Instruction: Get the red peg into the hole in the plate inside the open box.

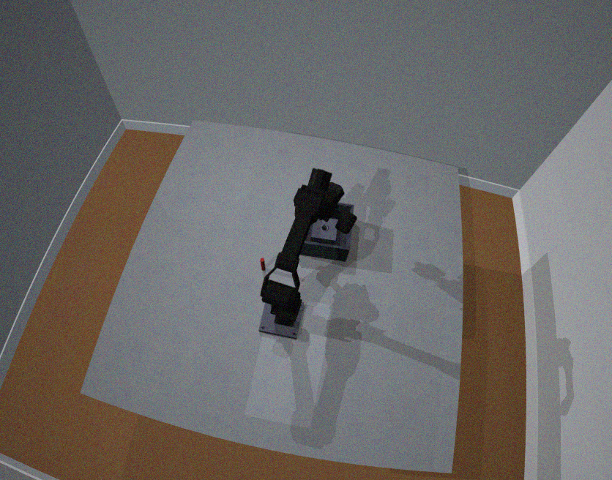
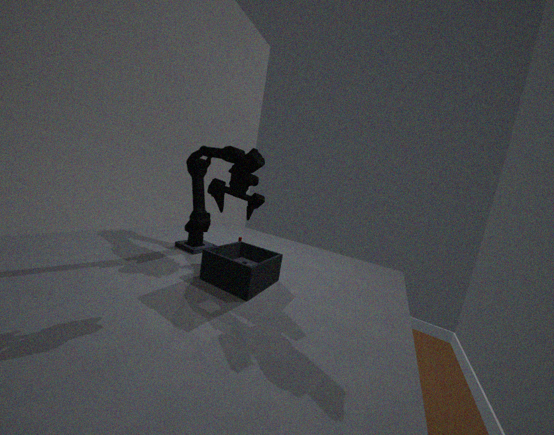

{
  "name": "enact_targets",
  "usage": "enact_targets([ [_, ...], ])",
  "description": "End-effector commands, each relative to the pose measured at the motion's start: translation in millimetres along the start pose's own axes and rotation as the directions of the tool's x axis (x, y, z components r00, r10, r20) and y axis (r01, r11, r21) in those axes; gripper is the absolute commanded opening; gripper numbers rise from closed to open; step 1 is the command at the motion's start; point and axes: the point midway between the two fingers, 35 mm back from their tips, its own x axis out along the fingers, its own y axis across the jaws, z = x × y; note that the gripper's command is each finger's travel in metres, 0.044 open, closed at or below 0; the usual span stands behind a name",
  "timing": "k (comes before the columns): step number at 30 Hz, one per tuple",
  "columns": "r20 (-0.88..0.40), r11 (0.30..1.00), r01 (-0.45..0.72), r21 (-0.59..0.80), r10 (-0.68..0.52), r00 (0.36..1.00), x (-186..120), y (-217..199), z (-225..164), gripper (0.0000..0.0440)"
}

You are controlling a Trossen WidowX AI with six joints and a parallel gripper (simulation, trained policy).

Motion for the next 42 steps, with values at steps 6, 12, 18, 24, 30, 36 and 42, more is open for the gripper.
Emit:
enact_targets([
  [6,-0.162,0.994,-0.069,0.088,0.082,0.983,-17.4,46.1,-52.9,0.0440],
  [12,-0.282,0.986,-0.067,0.151,0.108,0.953,-32.4,70.9,-93.5,0.0440],
  [18,-0.393,0.980,-0.029,0.198,0.107,0.913,-45.6,89.7,-133.6,0.0440],
  [24,-0.479,0.974,0.021,0.224,0.092,0.873,-53.5,105.8,-171.0,0.0440],
  [30,-0.524,0.970,0.052,0.238,0.083,0.848,-52.2,121.3,-202.9,0.0440],
  [36,-0.531,0.966,0.063,0.250,0.083,0.844,-41.0,135.9,-228.6,0.0440],
  [42,-0.514,0.964,0.052,0.261,0.093,0.853,-23.5,148.0,-249.6,0.0437],
])
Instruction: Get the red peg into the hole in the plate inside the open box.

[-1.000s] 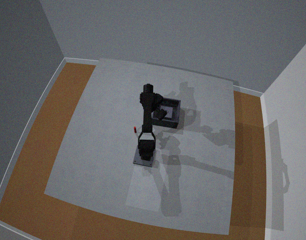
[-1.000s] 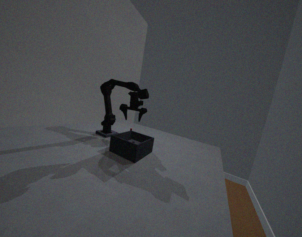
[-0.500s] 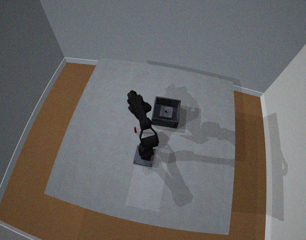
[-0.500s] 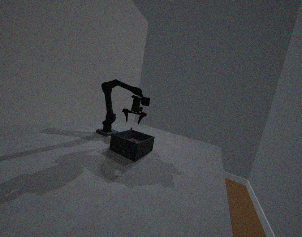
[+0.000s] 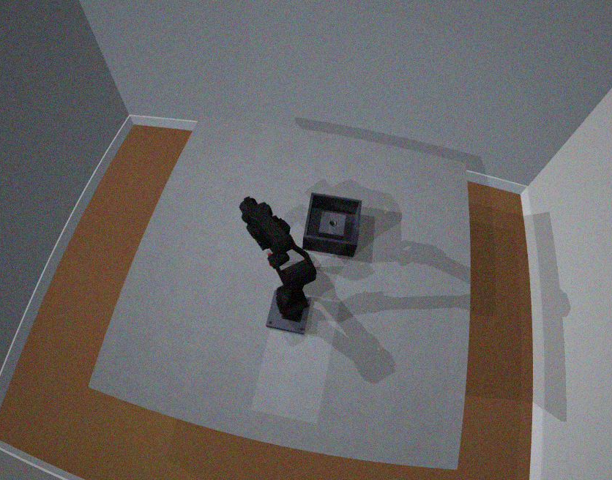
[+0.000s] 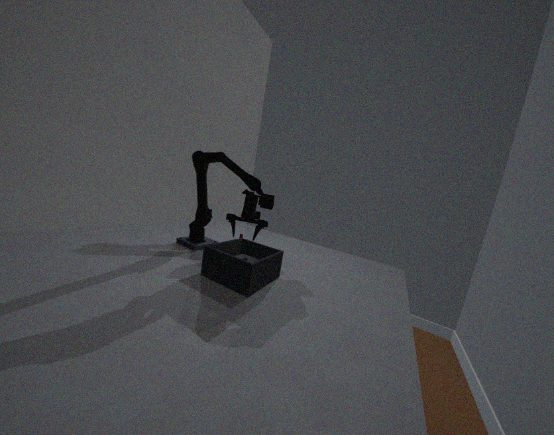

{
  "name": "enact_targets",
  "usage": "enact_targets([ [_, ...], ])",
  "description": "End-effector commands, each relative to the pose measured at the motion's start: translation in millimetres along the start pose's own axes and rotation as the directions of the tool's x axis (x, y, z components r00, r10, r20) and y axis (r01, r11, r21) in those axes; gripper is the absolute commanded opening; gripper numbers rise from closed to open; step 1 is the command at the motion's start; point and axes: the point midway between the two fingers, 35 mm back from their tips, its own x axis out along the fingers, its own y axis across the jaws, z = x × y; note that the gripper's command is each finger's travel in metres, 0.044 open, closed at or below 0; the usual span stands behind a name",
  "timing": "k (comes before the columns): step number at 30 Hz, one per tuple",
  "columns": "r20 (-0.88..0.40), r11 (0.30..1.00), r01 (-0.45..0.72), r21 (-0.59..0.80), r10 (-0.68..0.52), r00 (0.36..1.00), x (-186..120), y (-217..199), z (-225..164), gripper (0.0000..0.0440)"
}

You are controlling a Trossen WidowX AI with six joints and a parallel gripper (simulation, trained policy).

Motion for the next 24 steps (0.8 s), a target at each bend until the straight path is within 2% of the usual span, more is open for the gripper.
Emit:
enact_targets([
  [1,0.010,1.000,0.001,0.000,-0.001,1.000,14.2,1.2,-4.5,0.0436],
  [5,0.019,1.000,-0.006,-0.011,0.006,1.000,28.8,3.0,-7.6,0.0430],
  [7,0.018,1.000,0.000,-0.021,0.001,1.000,34.9,2.1,-9.1,0.0405],
  [20,-0.003,0.996,0.082,-0.032,-0.082,0.997,56.6,-6.5,-13.1,0.0067],
  [23,-0.002,0.994,0.099,-0.038,-0.099,0.995,57.5,-6.6,-13.2,0.0011],
  [24,0.012,0.995,0.092,-0.039,-0.092,0.996,53.9,-4.9,-9.8,0.0007],
])
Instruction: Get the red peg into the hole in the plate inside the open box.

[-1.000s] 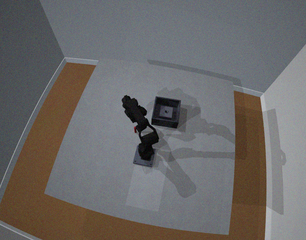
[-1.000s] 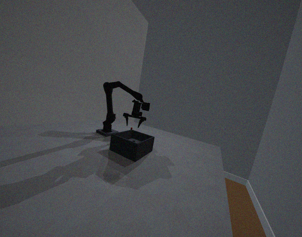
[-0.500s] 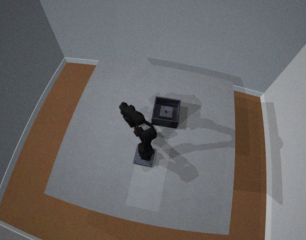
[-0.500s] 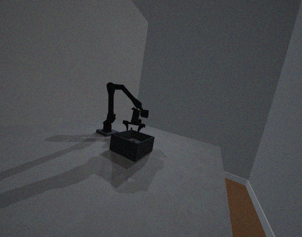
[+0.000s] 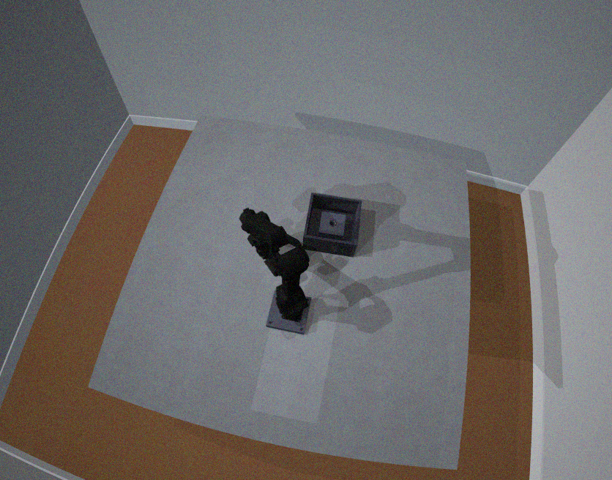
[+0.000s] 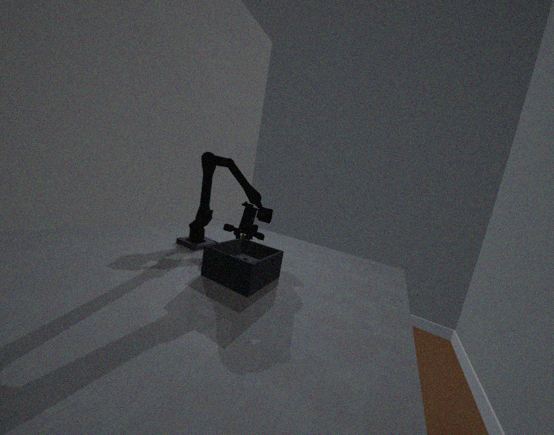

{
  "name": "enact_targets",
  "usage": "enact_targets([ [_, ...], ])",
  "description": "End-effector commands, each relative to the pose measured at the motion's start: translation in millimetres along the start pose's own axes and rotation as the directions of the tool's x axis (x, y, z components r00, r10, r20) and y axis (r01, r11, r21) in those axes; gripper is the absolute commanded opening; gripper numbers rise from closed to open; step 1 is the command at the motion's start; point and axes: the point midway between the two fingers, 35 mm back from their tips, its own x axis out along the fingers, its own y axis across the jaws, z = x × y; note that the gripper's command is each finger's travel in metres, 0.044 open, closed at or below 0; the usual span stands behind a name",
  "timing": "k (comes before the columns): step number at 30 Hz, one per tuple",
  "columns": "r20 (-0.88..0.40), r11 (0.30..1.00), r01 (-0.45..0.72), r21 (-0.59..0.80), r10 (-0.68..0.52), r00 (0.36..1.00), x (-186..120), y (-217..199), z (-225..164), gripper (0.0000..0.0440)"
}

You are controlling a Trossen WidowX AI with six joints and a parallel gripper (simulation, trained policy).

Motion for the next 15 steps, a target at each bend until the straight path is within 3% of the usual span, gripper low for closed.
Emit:
enact_targets([
  [1,0.022,1.000,0.000,-0.009,0.000,1.000,-6.1,1.4,5.9,0.0003],
  [15,0.134,0.998,-0.057,0.032,0.052,0.990,-75.2,-2.4,47.1,0.0000],
])
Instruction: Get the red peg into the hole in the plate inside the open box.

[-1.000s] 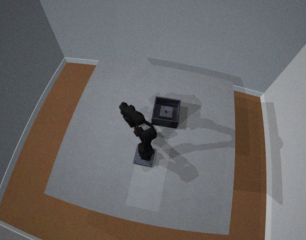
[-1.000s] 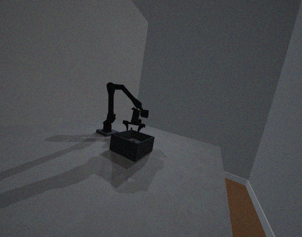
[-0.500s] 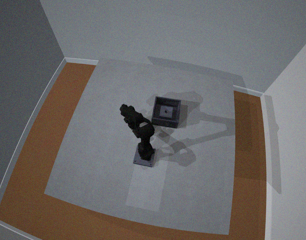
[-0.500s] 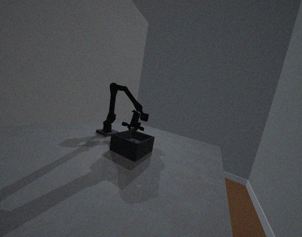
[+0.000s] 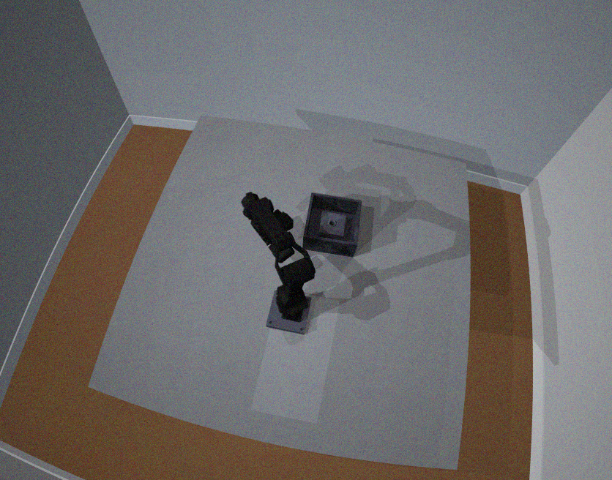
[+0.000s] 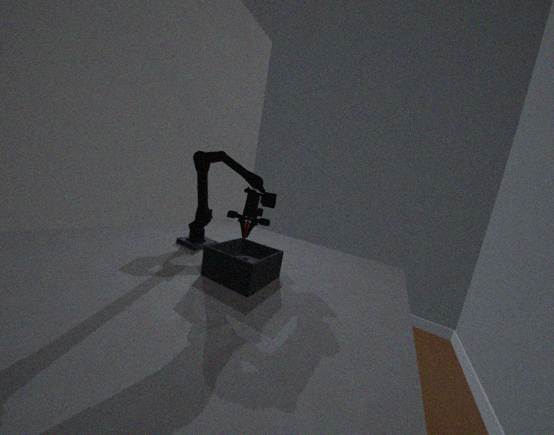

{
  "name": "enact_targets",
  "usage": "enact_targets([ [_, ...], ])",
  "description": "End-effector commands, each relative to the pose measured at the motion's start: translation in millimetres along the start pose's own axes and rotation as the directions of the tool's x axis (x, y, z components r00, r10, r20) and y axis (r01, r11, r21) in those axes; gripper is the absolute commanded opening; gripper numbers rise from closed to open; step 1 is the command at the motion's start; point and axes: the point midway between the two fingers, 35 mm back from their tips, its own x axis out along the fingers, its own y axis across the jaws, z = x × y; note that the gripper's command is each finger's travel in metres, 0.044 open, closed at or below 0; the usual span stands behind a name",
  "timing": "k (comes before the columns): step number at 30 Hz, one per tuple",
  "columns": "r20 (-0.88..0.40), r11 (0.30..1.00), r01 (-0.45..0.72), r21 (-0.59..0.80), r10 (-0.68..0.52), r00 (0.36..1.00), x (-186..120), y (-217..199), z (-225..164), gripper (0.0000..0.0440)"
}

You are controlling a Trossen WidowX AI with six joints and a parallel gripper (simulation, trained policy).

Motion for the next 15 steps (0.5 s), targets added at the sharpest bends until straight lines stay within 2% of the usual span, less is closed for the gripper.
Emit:
enact_targets([
  [1,0.026,1.000,-0.007,0.024,0.006,1.000,-11.1,-1.1,12.3,0.0000],
  [15,0.123,0.978,-0.044,0.203,0.019,0.992,-29.0,-2.5,77.8,0.0000],
])
